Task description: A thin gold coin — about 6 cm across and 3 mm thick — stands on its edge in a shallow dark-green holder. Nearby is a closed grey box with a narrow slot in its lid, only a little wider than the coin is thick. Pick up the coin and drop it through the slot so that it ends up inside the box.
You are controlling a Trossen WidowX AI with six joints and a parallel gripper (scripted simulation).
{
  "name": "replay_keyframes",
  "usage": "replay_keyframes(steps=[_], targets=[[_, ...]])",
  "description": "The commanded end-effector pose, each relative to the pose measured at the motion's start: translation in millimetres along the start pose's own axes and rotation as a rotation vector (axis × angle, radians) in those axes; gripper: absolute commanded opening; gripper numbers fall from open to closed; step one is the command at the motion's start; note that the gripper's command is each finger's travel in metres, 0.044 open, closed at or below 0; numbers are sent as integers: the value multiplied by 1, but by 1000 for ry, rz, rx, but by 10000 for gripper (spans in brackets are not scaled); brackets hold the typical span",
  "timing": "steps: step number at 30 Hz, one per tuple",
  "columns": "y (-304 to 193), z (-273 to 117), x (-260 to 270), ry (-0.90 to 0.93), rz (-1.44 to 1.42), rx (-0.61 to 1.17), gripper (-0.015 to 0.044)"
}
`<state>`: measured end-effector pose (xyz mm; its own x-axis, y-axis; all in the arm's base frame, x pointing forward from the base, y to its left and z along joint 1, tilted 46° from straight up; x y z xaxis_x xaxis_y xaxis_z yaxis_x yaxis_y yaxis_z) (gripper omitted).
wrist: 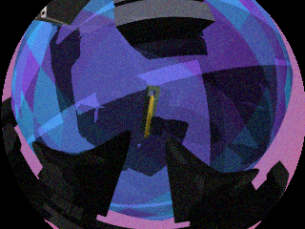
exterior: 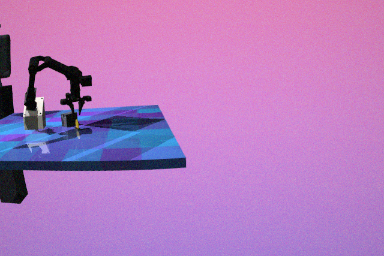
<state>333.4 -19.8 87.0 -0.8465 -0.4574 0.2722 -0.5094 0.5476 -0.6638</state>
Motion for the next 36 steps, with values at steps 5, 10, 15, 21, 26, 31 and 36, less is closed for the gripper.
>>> replay_keyframes(steps=[5,10,15,21,26,31,36], targets=[[0,12,1,4,-6,3,161],[0,21,0,3,-6,3,161],[0,29,0,3,-6,3,161],[-1,38,0,4,-6,3,161],[-1,46,0,4,-6,3,161],[-1,54,1,4,-6,4,161],[-1,62,1,5,-6,5,161]])
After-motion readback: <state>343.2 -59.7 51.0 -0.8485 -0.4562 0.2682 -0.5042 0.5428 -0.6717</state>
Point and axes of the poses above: the point midway between the two fingers, 35 mm back from their tips, its own z axis out along the fingers, its own x axis across the jaws, y = z × x, the point moved 2 cm from there along -z, back along the fingers, and after that the axes turned 1 degree about -z, right-handed, at the moved point
